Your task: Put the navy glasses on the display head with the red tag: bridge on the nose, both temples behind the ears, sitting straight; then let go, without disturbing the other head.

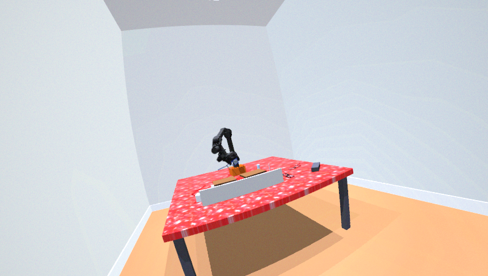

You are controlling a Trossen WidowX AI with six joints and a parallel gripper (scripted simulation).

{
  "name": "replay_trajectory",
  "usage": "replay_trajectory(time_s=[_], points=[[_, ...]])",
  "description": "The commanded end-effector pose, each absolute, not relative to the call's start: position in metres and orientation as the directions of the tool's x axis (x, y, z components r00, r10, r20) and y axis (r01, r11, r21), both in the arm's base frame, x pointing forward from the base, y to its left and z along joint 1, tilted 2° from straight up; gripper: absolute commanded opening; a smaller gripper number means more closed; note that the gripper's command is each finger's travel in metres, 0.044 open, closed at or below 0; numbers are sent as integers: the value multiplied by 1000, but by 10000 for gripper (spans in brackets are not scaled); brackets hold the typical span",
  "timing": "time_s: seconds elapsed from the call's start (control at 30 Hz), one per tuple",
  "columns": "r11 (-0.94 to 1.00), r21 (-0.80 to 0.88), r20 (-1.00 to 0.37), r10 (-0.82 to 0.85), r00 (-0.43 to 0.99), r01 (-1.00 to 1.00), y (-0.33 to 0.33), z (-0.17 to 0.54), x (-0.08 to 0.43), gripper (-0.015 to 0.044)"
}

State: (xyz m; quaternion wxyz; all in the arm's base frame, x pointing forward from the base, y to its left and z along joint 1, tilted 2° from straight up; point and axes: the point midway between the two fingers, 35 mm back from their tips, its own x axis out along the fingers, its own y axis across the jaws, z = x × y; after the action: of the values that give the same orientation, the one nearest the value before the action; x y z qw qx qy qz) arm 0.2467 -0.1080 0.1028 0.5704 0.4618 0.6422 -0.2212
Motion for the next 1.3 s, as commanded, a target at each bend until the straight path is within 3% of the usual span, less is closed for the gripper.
replay_trajectory(time_s=[0.0, 0.33, 0.63, 0.93, 1.27], points=[[613, 252, -945, 324, 53, 749, -100, 99, 247, 0], [884, 258, -962, 274, 14, 390, -81, 93, 252, 0], [974, 225, -974, 225, -12, -3, -65, 88, 255, 0], [902, 171, -984, 174, -28, -397, -48, 84, 257, 0], [645, 102, -993, 115, -36, -757, -30, 79, 258, 0]])
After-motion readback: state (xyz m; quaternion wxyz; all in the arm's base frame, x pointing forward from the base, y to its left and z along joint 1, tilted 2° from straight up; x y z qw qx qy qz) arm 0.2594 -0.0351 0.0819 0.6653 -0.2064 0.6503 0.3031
